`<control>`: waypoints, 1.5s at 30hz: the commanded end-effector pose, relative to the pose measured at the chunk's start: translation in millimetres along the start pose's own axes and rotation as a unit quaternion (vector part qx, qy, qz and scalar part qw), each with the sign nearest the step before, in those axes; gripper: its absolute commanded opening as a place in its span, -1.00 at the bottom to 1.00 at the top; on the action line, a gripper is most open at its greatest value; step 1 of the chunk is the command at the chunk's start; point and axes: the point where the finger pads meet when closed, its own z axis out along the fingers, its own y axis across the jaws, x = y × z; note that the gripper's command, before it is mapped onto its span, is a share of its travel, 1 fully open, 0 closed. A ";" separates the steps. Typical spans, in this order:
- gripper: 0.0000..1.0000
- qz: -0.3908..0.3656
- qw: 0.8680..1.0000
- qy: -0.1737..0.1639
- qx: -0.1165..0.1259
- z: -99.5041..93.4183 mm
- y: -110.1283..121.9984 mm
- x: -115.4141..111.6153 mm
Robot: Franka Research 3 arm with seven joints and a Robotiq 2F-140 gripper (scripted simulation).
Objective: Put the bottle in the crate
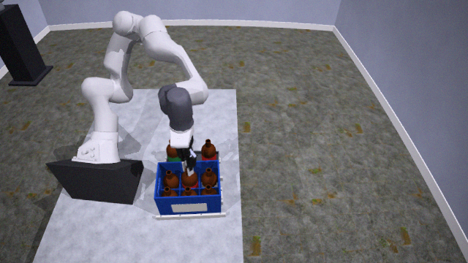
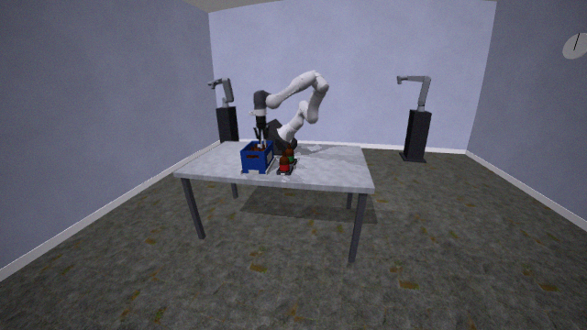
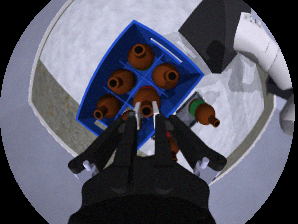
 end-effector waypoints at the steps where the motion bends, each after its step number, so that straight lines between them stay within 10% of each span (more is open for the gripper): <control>1: -1.00 -0.001 1.000 -0.001 0.002 0.3 -1.1 -0.4; 45: -1.00 -0.001 1.000 -0.001 0.002 4.3 -1.1 -0.4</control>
